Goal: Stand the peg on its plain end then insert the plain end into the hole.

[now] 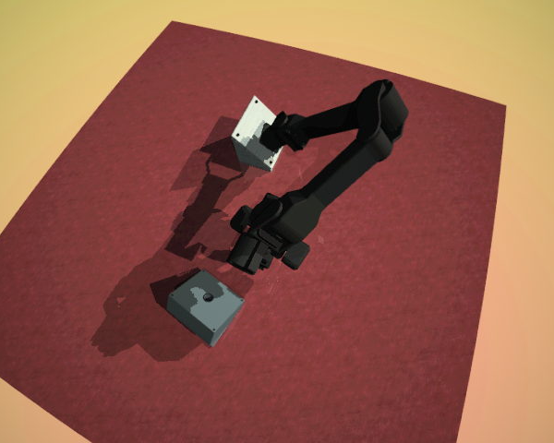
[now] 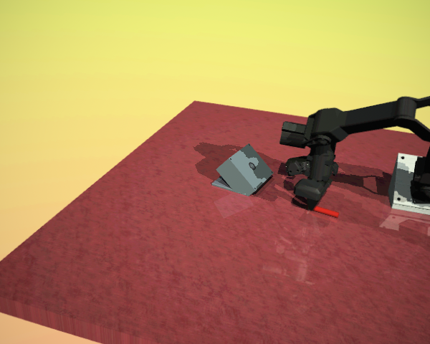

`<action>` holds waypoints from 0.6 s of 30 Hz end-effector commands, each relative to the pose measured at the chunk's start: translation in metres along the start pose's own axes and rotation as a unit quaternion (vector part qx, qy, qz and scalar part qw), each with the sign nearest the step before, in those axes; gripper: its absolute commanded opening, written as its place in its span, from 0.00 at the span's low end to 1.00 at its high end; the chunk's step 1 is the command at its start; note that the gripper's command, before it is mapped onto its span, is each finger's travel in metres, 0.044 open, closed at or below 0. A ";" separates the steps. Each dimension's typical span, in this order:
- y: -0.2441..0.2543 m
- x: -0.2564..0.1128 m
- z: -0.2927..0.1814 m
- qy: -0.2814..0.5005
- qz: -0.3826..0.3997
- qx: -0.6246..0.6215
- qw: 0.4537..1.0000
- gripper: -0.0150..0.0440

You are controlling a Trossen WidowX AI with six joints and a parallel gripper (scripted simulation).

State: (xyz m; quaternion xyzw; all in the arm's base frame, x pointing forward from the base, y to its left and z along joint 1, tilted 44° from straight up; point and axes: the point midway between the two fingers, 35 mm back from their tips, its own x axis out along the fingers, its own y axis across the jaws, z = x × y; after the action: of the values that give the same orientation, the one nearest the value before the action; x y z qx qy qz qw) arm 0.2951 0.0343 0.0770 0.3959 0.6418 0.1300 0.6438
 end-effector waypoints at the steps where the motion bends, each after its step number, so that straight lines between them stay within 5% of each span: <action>1: 0.001 0.001 0.000 0.001 0.002 0.002 1.000 0.44; 18: 0.000 -0.001 -0.001 -0.007 0.001 0.001 1.000 0.34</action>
State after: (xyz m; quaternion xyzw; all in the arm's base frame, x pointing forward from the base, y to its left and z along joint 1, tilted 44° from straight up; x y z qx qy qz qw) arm 0.2952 0.0343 0.0778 0.3962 0.6396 0.1298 0.6459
